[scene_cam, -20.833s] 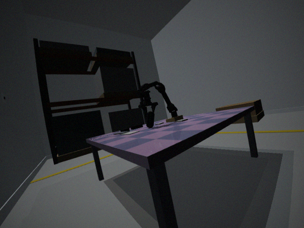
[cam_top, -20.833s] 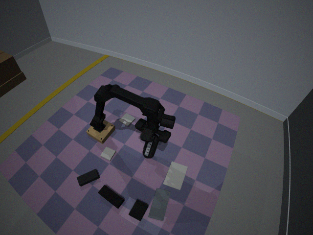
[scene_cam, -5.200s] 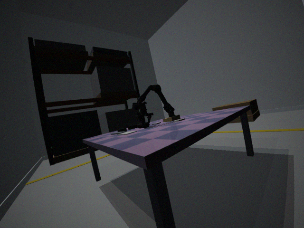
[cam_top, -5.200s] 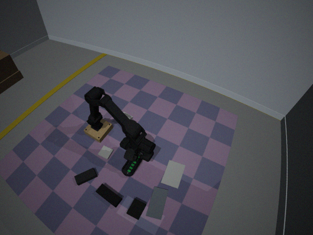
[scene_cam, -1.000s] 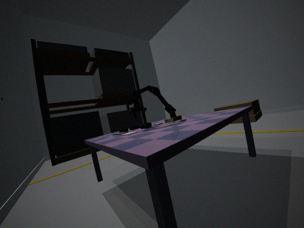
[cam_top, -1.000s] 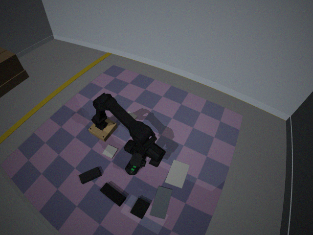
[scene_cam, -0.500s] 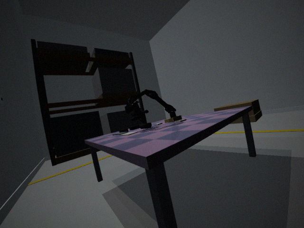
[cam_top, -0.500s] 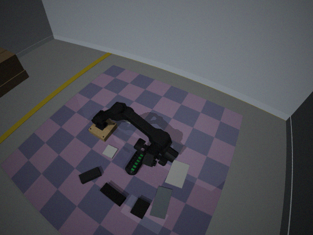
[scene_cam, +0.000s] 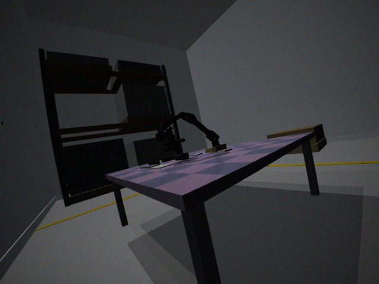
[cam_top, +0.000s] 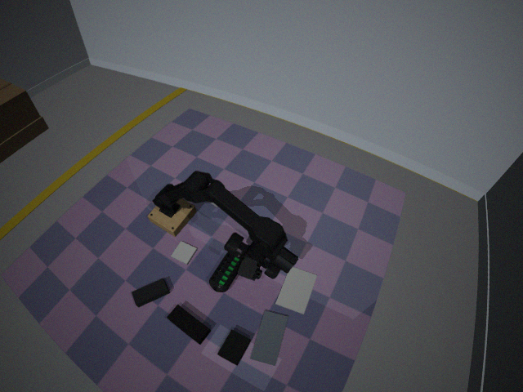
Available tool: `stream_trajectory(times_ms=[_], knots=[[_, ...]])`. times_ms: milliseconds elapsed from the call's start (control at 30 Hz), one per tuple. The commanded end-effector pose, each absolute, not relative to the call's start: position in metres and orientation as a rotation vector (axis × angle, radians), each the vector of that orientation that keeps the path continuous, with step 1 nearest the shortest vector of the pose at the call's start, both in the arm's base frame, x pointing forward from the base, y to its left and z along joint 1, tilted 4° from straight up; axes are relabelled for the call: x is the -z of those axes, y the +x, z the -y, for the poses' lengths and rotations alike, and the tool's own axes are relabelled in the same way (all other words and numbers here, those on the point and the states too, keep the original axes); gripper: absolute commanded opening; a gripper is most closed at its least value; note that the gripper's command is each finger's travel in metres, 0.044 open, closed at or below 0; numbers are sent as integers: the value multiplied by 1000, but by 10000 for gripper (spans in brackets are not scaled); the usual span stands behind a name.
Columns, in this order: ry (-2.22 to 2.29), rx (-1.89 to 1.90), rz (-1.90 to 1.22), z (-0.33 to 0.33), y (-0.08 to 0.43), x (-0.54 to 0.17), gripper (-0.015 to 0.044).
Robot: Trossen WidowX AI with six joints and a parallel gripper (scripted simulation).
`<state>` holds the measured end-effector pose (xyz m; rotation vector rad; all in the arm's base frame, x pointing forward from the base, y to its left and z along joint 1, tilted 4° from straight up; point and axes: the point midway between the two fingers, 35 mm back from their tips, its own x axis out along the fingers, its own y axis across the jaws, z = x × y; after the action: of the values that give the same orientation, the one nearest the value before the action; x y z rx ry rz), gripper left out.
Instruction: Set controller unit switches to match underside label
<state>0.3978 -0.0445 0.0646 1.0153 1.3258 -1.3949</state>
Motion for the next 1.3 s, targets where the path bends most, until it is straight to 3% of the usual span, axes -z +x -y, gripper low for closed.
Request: stream_trajectory(times_ms=[0,1267], knots=[[1009,1406,-1328,46,397,-56,0],[1011,1404,-1330,49,395,-21,0]])
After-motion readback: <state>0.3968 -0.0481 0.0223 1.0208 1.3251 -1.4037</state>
